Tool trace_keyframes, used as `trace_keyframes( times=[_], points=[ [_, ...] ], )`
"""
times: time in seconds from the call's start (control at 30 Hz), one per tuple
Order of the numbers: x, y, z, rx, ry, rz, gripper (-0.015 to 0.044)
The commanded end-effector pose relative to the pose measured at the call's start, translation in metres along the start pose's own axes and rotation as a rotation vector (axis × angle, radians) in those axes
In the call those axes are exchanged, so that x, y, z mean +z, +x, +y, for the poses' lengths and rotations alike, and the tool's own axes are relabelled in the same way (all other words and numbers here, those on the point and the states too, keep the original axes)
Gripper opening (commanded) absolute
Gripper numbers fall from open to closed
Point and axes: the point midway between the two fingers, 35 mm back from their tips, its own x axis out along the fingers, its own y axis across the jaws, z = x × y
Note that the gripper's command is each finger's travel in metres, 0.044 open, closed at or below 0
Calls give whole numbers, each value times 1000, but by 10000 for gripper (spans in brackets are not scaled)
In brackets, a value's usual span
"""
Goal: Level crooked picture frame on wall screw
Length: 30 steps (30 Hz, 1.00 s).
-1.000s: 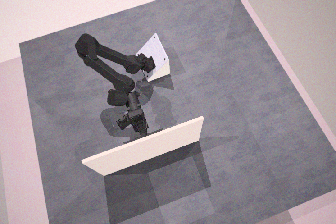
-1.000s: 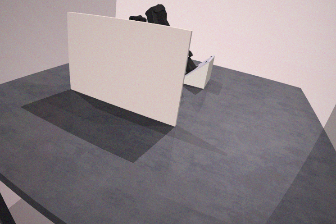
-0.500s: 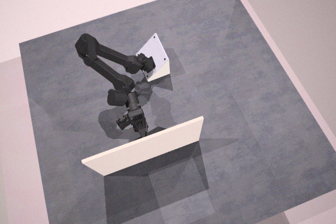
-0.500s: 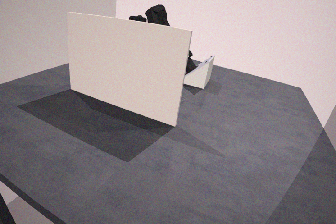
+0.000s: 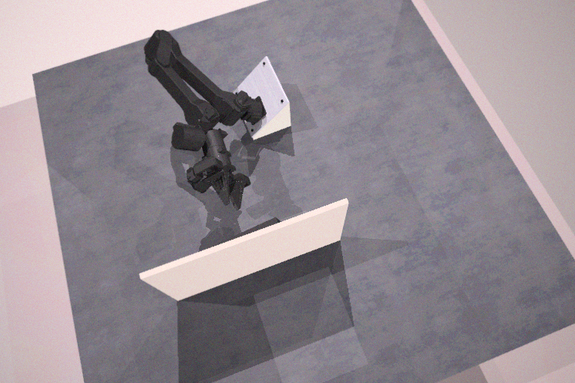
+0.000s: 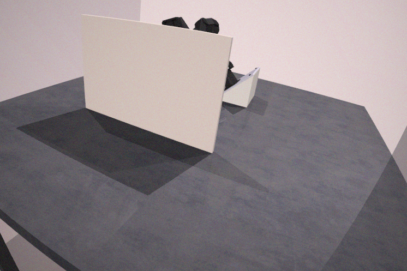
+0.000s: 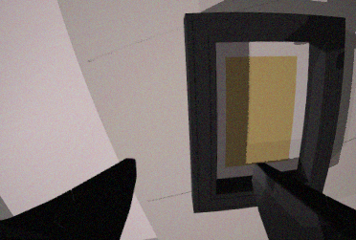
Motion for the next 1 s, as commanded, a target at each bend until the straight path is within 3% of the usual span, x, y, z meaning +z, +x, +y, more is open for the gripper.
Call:
trace_keyframes(
  times=[0.0,0.2,0.47,0.97],
  points=[
    [-5,-16,-10,-14,80,10,260],
    [-3,-12,2,-5,39,0,260],
    [-8,-38,48,-18,75,11,260],
    [-8,-40,50,-19,82,12,260]
  ],
)
